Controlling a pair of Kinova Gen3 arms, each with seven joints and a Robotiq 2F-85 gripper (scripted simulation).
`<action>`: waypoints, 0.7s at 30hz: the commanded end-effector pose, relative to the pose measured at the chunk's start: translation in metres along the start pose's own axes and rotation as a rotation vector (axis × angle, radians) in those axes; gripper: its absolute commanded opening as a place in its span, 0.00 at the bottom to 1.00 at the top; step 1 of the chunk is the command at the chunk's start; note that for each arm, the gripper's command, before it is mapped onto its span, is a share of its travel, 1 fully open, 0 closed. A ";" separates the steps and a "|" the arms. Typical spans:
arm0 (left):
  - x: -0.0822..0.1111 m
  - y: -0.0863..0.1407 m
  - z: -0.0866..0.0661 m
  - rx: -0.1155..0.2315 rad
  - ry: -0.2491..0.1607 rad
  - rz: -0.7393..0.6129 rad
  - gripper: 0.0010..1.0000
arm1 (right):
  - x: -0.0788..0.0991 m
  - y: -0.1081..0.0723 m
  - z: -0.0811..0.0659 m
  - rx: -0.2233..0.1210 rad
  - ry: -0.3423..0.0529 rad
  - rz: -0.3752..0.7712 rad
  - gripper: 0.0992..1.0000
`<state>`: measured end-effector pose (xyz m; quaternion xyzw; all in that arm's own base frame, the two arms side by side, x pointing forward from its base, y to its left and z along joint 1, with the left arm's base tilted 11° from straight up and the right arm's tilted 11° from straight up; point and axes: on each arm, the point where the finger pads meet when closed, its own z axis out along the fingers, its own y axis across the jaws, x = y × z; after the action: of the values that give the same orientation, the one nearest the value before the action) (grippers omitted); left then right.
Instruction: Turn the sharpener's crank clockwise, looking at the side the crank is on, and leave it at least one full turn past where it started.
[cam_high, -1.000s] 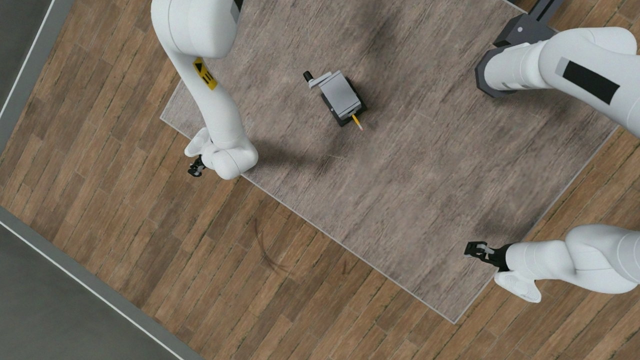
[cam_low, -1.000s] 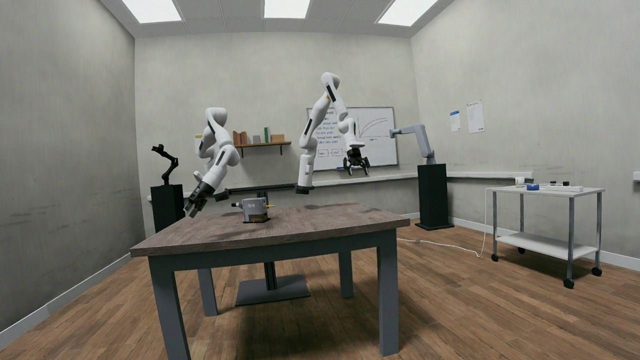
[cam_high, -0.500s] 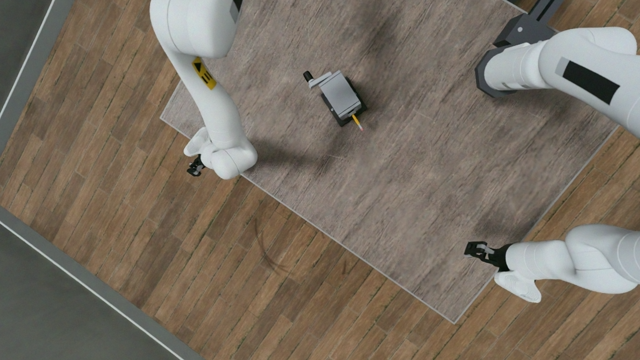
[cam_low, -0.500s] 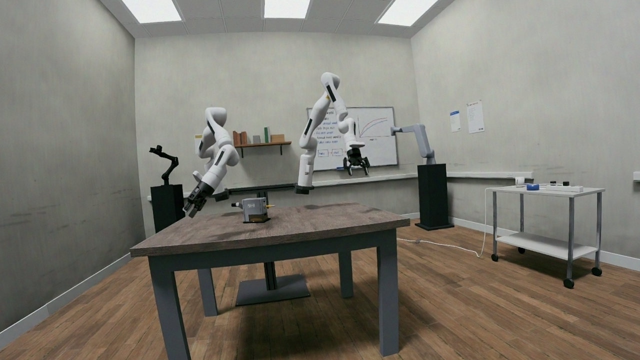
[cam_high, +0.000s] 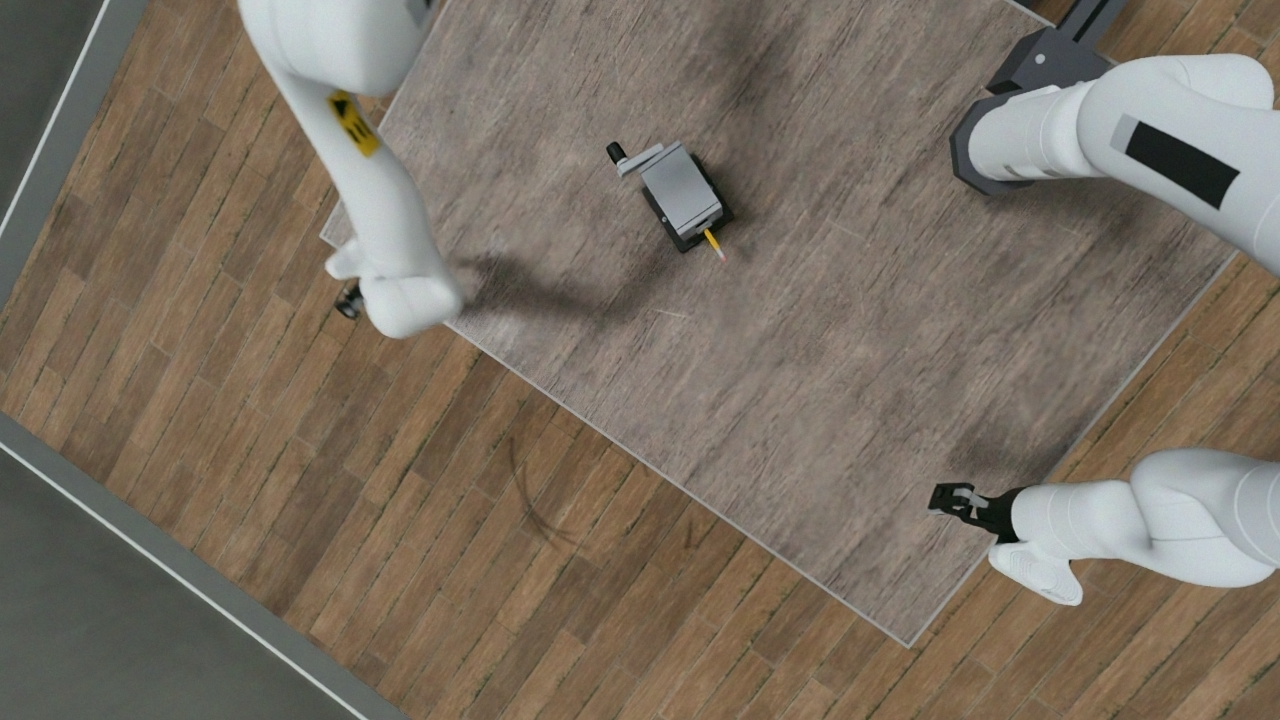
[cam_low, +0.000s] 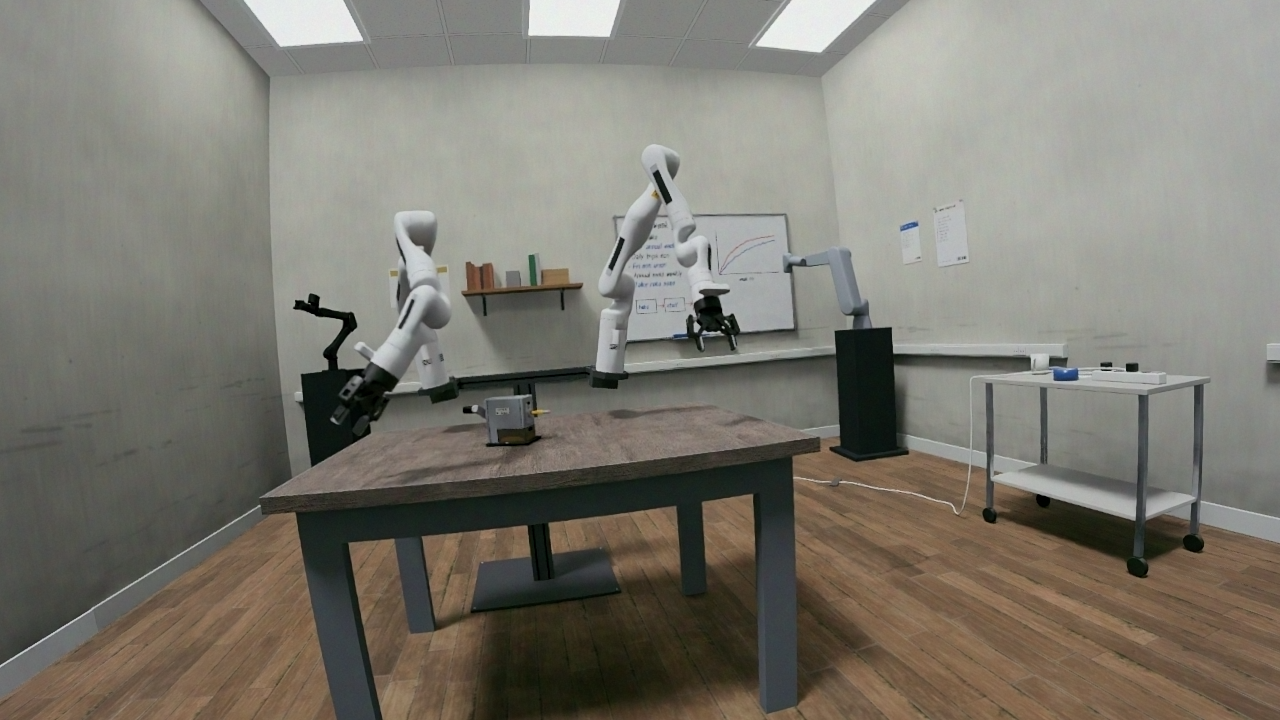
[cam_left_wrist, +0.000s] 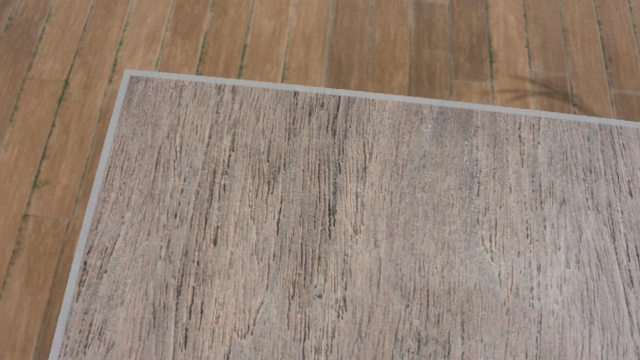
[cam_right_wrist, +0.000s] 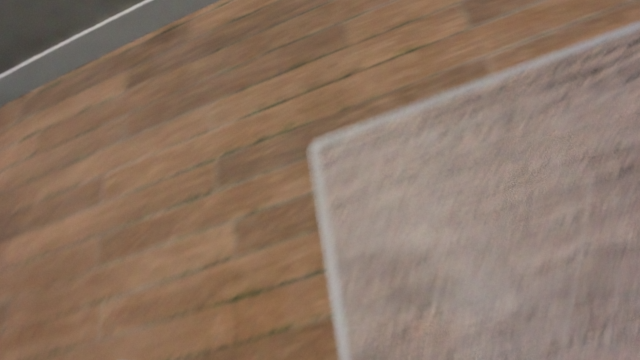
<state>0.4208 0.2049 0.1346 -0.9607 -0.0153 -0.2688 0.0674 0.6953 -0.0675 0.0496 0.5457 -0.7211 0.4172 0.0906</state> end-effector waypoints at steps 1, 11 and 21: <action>0.001 0.000 0.000 0.001 0.002 0.000 1.00 | 0.038 0.003 0.018 -0.058 0.016 0.087 1.00; 0.001 0.000 0.000 0.001 0.002 0.000 1.00 | 0.170 0.036 0.070 -0.269 0.086 0.421 1.00; 0.001 0.000 0.000 0.001 0.002 0.000 1.00 | 0.302 0.094 0.099 -0.445 0.159 0.751 1.00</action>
<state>0.4208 0.2049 0.1346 -0.9607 -0.0153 -0.2688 0.0674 0.5595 -0.3118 0.1049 0.2360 -0.9123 0.3173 0.1067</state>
